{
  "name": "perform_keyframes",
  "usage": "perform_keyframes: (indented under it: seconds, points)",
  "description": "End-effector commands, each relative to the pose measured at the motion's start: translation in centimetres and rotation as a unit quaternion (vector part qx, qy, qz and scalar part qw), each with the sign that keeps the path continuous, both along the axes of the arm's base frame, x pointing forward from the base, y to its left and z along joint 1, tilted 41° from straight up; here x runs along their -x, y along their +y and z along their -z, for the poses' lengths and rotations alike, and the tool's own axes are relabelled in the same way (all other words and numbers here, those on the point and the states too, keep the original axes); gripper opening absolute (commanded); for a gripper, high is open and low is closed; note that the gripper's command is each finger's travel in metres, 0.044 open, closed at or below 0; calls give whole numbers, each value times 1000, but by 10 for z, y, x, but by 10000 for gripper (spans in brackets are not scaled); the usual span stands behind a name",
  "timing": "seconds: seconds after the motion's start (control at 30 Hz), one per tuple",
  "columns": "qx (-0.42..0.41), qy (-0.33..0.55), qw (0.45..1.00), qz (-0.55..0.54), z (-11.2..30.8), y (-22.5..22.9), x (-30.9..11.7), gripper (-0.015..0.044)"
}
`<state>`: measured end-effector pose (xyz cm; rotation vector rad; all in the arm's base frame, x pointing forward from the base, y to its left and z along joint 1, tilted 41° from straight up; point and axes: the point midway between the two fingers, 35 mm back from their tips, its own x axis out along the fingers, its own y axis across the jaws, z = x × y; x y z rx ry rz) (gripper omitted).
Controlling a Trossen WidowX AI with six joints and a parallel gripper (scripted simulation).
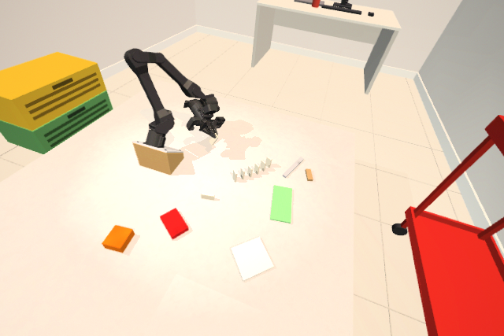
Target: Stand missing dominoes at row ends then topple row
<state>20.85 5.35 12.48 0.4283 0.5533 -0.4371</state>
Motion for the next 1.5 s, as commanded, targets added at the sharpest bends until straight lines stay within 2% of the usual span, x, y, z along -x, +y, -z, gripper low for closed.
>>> perform_keyframes:
  seconds: [0.0, 0.5, 1.47]
  points:
    - [-20, -57, 998, 12, -7, 2, 2, 20]
    - [-111, -220, 968, 42, -25, 9, 14, 20]
    - [-112, -220, 968, 42, -20, 18, 10, 20]
